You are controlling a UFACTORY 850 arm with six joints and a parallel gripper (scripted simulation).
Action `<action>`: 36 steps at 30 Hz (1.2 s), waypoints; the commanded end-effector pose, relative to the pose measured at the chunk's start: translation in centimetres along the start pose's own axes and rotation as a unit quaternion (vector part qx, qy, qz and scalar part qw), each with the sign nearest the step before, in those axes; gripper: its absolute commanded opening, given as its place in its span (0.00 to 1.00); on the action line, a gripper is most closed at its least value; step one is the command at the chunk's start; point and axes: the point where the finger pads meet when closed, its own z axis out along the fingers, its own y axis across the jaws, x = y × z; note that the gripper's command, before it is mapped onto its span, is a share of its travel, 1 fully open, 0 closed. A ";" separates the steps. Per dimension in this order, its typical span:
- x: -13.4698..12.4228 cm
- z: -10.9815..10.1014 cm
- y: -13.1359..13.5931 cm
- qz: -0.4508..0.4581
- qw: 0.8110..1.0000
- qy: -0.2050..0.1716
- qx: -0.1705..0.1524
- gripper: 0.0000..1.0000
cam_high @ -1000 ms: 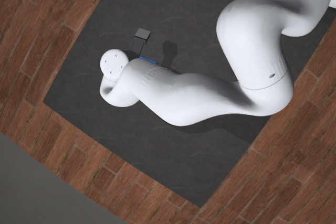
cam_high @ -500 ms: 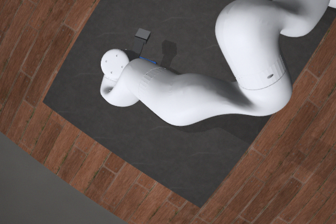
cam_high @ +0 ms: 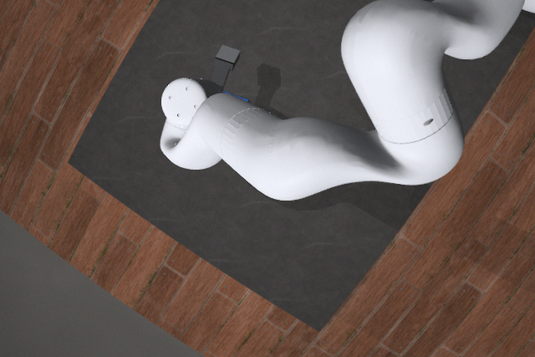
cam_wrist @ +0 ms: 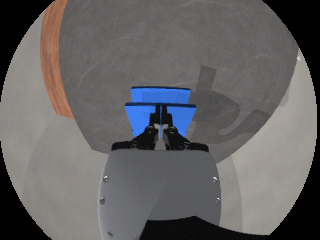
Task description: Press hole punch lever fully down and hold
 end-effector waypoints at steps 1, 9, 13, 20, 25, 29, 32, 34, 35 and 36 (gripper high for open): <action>-0.1 -0.1 0.0 0.000 1.000 -0.001 0.001 0.00; -0.1 0.6 0.0 0.000 1.000 -0.001 0.001 0.00; -0.1 0.9 0.0 0.000 1.000 -0.001 0.001 0.00; -0.1 0.9 0.0 0.000 1.000 -0.001 0.001 0.00; -0.1 0.9 0.0 0.000 1.000 -0.001 0.001 0.00; -0.1 1.1 0.0 0.000 1.000 -0.001 0.001 0.00; -0.1 1.2 0.0 0.000 1.000 -0.001 0.001 0.00; -0.1 1.3 0.0 0.000 1.000 -0.001 0.001 0.00; -0.1 1.3 0.0 0.000 1.000 -0.001 0.001 0.00; -0.1 1.3 0.0 0.000 1.000 -0.001 0.001 0.00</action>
